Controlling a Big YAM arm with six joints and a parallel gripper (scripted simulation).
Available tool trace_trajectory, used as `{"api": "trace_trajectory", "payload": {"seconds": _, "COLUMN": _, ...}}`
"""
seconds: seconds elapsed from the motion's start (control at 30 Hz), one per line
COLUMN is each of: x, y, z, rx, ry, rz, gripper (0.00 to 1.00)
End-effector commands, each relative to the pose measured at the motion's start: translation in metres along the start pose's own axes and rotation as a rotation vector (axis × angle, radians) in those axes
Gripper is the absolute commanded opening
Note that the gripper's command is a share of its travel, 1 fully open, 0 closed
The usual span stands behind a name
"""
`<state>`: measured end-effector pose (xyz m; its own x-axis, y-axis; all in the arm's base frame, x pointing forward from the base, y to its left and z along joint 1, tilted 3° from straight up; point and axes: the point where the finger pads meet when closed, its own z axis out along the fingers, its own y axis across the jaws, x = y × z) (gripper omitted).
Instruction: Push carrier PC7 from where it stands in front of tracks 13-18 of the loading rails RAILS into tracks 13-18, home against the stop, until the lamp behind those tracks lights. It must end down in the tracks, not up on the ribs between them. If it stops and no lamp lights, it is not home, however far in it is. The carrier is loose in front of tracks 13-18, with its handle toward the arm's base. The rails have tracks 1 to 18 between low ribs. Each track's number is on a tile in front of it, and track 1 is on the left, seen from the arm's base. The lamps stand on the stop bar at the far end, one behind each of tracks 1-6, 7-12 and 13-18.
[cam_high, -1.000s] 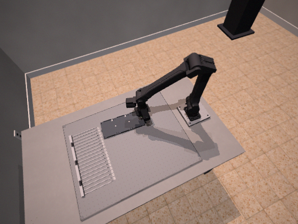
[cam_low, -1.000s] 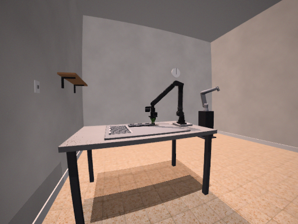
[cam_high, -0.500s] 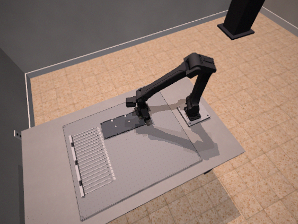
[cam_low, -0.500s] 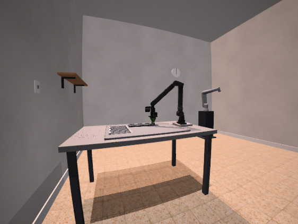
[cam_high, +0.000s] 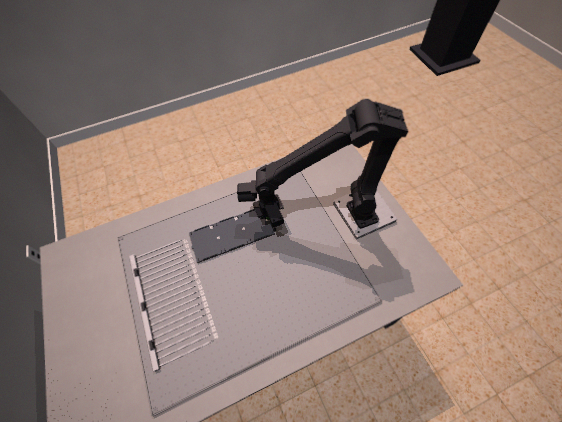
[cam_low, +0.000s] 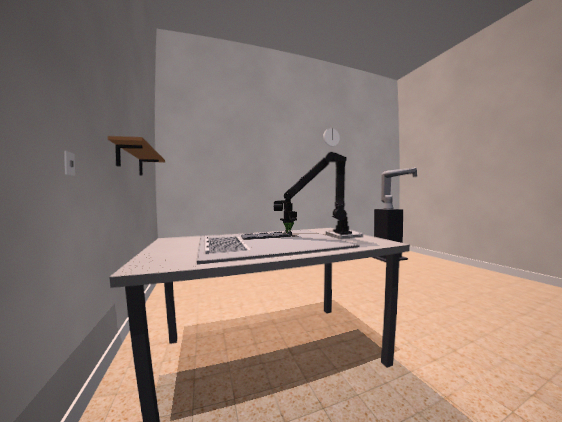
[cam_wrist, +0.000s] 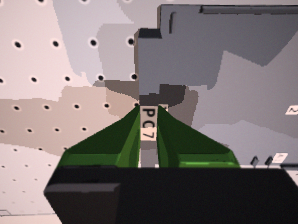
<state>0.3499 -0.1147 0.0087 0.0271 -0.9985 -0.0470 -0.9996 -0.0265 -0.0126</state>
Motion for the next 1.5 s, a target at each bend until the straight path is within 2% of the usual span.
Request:
{"api": "trace_trajectory", "payload": {"seconds": 0.0, "x": 0.005, "y": -0.014, "z": -0.01, "rx": 0.033, "ry": 0.01, "rz": -0.034, "gripper": 0.0}}
{"api": "trace_trajectory", "payload": {"seconds": 0.2, "x": 0.005, "y": -0.014, "z": -0.01, "rx": 0.033, "ry": 0.01, "rz": -0.034, "gripper": 0.0}}
{"api": "trace_trajectory", "payload": {"seconds": 0.23, "x": 0.008, "y": -0.026, "z": -0.011, "rx": 0.046, "ry": 0.014, "rz": -0.048, "gripper": 0.0}}
{"api": "trace_trajectory", "payload": {"seconds": 0.5, "x": 0.003, "y": -0.031, "z": -0.01, "rx": 0.035, "ry": 0.008, "rz": -0.057, "gripper": 0.0}}
{"api": "trace_trajectory", "payload": {"seconds": 1.47, "x": 0.001, "y": -0.059, "z": -0.011, "rx": 0.039, "ry": 0.008, "rz": -0.043, "gripper": 0.0}}
